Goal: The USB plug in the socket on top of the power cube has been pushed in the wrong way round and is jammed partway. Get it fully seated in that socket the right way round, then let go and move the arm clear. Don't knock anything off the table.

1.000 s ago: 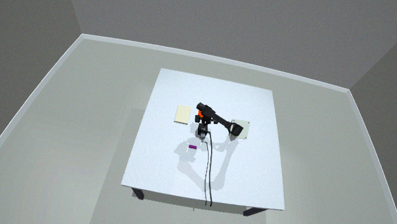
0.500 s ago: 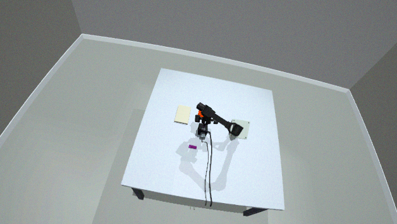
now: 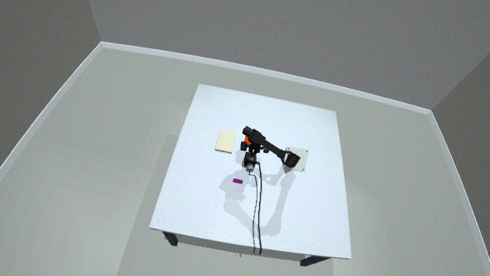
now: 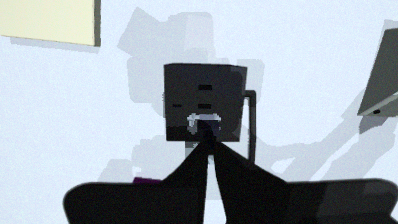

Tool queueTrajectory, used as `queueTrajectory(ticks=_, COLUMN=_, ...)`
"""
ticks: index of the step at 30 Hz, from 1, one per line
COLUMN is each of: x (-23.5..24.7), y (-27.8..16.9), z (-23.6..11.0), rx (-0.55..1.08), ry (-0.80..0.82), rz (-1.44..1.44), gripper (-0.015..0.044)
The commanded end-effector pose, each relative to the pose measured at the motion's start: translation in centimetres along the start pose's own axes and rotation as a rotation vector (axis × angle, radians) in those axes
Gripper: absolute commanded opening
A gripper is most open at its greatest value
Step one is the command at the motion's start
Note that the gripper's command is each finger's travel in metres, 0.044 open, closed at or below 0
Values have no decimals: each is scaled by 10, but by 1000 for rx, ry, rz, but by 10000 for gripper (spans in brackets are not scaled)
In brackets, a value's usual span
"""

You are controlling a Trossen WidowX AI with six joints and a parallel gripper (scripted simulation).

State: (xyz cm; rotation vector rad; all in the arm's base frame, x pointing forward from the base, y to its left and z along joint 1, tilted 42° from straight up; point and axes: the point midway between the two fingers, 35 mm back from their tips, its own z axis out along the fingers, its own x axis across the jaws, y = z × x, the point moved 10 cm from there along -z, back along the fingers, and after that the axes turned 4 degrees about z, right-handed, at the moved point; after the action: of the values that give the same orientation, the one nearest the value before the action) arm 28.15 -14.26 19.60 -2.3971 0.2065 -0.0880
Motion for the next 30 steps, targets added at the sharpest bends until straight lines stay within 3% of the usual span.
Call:
queueTrajectory(ticks=1, x=0, y=0, z=1, rx=11, ry=-1, rz=-3, gripper=0)
queueTrajectory(ticks=30, x=0, y=2, z=4, rx=46, ry=-3, rz=0, gripper=0)
